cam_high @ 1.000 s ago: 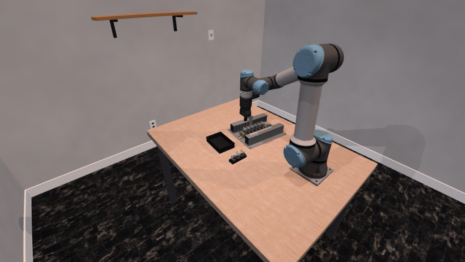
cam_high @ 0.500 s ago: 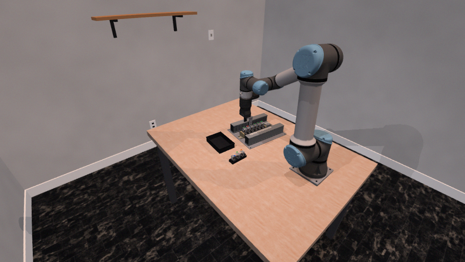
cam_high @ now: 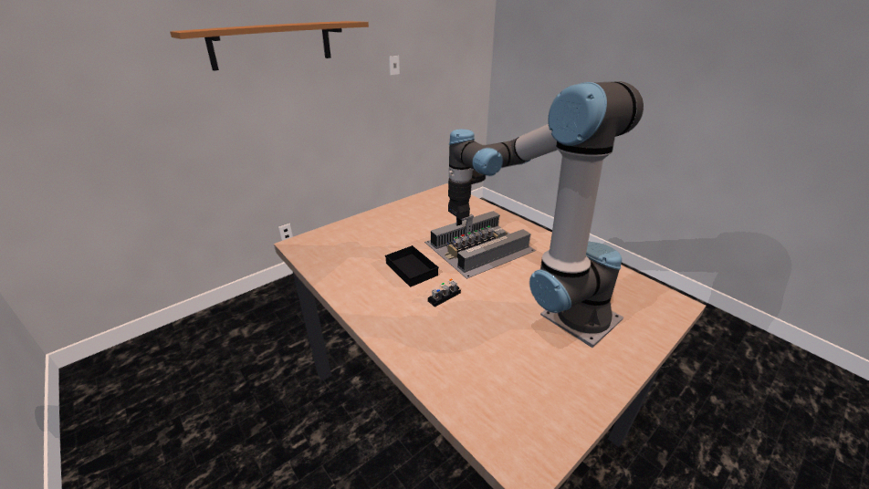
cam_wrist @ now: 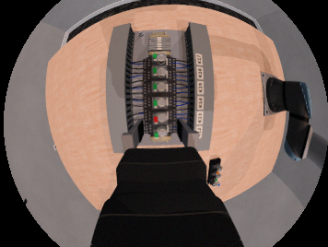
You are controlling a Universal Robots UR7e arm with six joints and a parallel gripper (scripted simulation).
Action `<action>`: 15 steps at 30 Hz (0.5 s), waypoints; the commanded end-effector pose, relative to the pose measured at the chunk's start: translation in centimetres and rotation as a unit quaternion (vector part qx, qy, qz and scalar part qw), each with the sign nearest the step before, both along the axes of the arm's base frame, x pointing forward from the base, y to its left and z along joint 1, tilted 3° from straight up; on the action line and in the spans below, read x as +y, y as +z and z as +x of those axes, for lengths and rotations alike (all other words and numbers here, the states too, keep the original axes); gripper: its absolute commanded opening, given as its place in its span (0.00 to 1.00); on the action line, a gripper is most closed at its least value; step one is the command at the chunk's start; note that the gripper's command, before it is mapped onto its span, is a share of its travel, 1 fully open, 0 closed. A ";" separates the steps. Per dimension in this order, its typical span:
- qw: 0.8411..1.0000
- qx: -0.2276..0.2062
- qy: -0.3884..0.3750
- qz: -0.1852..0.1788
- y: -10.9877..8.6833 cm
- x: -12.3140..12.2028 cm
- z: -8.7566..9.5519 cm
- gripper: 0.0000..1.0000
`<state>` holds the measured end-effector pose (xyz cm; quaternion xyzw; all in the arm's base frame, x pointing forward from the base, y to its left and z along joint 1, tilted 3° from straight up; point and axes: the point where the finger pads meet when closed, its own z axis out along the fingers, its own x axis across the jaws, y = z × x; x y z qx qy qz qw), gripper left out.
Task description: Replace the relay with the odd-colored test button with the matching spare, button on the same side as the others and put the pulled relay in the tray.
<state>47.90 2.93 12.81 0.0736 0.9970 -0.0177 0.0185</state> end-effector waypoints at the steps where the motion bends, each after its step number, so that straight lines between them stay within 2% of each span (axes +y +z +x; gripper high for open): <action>1: 1.000 -0.001 0.000 0.000 0.2 -0.1 0.0 1.00; 15: 1.000 -0.001 0.000 0.000 0.4 -0.2 0.0 1.00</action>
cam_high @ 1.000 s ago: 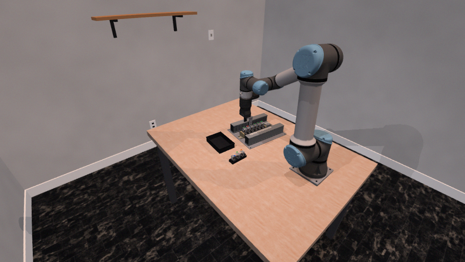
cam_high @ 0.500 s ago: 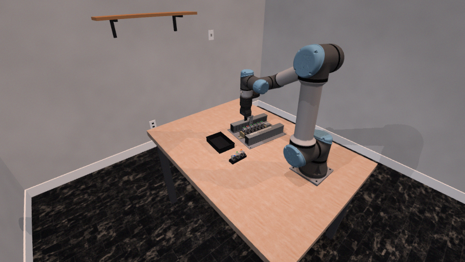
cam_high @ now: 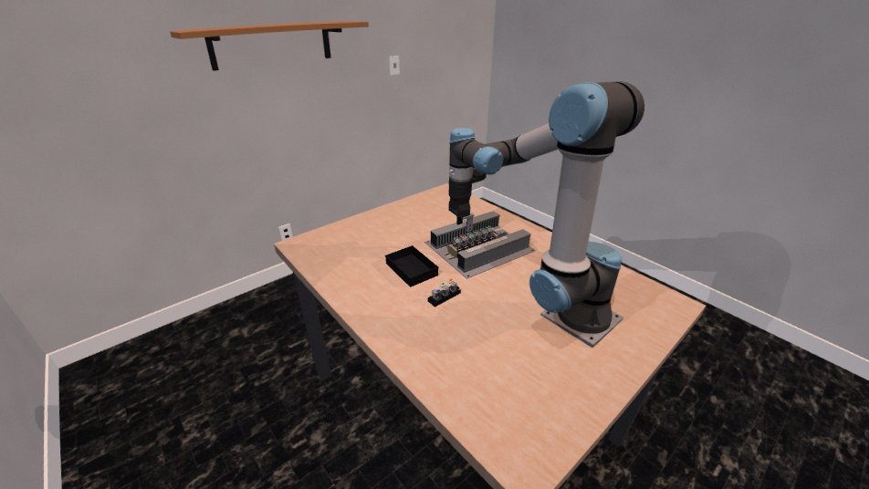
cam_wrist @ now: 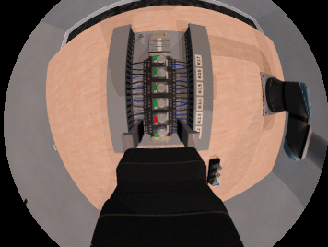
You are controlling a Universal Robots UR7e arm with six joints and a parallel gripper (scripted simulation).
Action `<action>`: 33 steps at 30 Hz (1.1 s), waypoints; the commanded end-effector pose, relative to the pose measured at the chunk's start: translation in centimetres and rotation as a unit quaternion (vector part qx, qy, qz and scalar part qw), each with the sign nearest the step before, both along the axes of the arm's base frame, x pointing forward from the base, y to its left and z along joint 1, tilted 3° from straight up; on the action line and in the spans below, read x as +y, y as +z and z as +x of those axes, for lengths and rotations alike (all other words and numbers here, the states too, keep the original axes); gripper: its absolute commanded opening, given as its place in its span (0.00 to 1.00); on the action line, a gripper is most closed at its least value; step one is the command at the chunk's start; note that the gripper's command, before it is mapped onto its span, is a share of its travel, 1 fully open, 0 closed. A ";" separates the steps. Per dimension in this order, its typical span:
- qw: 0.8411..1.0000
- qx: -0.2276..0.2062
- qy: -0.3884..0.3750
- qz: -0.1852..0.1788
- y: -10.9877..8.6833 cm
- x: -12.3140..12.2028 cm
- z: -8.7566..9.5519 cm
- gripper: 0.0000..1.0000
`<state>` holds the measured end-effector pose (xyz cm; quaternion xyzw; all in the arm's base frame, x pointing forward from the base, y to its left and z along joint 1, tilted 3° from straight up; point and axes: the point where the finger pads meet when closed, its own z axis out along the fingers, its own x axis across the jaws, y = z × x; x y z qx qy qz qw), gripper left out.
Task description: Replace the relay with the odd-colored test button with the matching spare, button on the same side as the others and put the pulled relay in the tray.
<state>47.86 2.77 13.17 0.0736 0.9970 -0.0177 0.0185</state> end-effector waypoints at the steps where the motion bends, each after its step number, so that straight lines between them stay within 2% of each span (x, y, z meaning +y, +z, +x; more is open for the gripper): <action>1: 1.000 -0.001 0.000 0.000 0.1 0.0 0.0 1.00; 18: 1.000 -0.001 0.000 0.000 0.2 -0.1 0.0 1.00; 23: 1.000 -0.001 0.000 0.000 -4.3 -0.4 0.2 1.00; 33: 1.000 -0.001 0.000 0.000 -4.3 -0.4 0.2 1.00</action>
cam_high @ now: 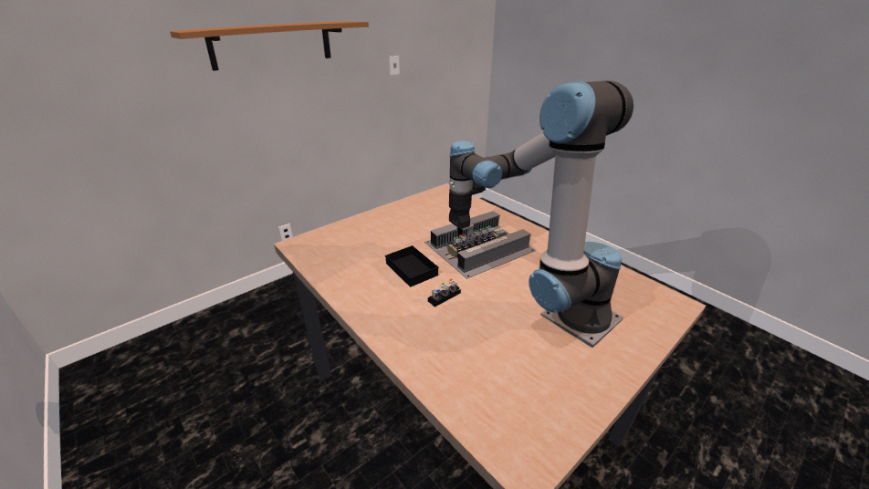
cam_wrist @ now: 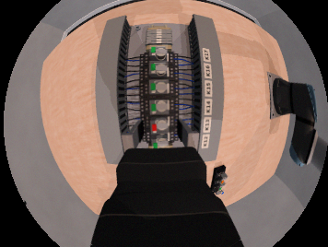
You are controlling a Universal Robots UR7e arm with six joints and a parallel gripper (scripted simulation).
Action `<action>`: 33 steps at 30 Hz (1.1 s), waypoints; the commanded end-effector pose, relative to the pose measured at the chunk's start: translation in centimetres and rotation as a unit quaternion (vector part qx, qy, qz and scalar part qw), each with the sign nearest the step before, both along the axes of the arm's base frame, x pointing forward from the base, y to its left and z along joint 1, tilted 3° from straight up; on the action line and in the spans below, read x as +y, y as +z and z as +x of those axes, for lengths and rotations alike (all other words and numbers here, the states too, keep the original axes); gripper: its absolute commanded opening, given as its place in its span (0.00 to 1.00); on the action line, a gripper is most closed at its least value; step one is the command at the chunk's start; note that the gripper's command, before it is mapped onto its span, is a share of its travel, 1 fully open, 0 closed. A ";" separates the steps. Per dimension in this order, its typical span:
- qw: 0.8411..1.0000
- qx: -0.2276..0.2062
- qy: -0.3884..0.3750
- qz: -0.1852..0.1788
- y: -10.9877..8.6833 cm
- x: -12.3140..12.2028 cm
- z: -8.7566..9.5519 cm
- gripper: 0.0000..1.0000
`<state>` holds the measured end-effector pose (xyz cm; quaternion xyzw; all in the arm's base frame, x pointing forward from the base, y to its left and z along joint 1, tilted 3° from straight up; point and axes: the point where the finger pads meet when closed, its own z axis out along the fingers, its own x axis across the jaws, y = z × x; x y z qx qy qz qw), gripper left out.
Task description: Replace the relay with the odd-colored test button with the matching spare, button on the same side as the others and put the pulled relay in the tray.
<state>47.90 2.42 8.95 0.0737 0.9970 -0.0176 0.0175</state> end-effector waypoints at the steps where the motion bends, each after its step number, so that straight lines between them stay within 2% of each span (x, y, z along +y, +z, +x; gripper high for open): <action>1: 1.000 -0.002 0.000 0.000 0.0 0.0 0.1 1.00; 33: 1.000 -0.002 0.000 0.000 0.7 0.0 0.1 1.00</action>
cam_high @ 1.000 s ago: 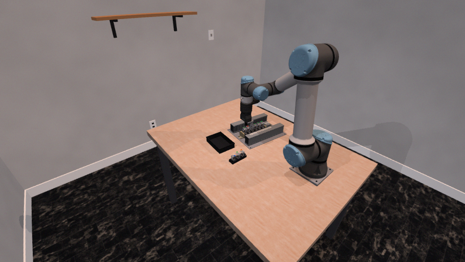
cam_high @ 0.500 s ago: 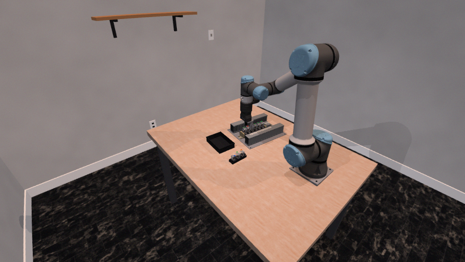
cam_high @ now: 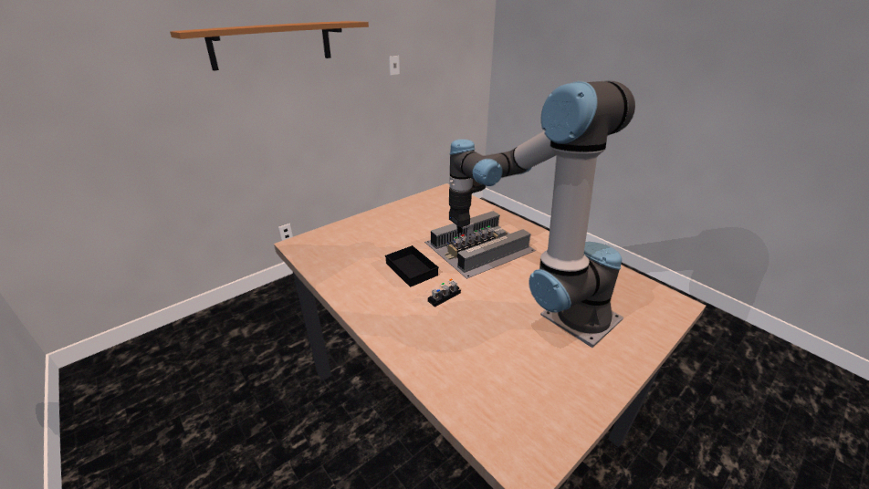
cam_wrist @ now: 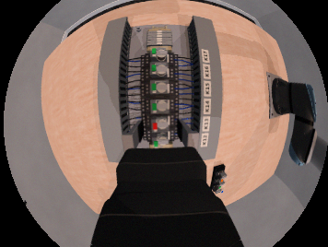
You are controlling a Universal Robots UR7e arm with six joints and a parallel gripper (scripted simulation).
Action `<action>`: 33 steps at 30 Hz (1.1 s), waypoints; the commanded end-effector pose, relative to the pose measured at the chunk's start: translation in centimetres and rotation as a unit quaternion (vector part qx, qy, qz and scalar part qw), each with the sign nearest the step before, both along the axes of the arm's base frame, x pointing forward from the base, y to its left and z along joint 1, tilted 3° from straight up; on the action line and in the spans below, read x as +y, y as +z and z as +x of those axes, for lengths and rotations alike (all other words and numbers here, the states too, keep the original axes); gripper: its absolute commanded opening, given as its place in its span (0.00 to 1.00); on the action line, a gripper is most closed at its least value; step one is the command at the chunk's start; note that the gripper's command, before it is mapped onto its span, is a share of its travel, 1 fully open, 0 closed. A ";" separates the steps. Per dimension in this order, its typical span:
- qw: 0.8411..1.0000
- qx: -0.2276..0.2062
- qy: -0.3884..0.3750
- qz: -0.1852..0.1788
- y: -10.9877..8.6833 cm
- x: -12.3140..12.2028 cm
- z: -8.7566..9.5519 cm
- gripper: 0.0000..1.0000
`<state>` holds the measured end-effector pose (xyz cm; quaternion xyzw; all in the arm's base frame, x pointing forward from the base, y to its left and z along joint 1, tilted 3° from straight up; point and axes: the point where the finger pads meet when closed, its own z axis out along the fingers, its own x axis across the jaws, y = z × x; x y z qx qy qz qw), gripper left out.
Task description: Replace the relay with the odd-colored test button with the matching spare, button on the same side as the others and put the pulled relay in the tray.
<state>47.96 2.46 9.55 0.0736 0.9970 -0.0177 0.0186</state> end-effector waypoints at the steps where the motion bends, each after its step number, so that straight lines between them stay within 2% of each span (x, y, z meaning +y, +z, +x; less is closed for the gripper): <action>1: 1.000 -0.001 0.000 0.000 0.1 0.0 0.0 1.00; 33: 1.000 -0.001 0.000 0.000 0.4 0.0 0.0 1.00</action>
